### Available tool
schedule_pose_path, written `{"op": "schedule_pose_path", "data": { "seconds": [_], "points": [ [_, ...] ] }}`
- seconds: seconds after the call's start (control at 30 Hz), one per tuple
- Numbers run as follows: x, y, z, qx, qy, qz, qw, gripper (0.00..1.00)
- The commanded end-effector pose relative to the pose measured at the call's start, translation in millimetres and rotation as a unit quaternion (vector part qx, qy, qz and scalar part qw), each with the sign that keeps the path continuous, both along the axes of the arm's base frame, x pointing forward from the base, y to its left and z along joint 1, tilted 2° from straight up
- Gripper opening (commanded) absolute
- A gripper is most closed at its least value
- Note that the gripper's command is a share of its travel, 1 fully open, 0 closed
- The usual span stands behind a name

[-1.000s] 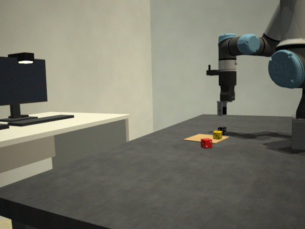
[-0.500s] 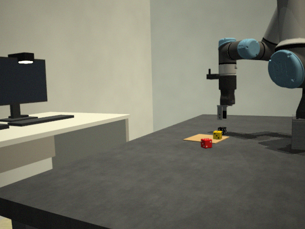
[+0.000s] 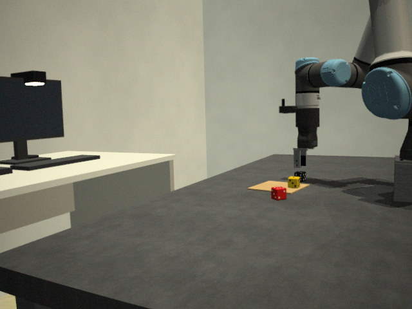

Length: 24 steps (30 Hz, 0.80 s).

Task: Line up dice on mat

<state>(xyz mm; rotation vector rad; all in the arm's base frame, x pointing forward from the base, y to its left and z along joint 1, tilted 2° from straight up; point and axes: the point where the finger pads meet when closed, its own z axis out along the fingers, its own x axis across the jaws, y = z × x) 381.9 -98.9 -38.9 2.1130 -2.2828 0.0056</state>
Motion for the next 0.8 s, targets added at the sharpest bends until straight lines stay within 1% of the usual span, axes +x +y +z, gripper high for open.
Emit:
{"op": "schedule_pose_path", "data": {
  "seconds": [0.0, 0.3, 0.77],
  "points": [
    [0.3, -0.5, -4.6, 0.0, -0.001, 0.0, 1.0, 0.87],
    [0.2, -0.7, -9.2, 0.0, -0.001, 0.0, 1.0, 0.87],
    [0.2, -0.7, -9.6, 0.0, -0.001, 0.0, 1.0, 0.87]
  ]
}}
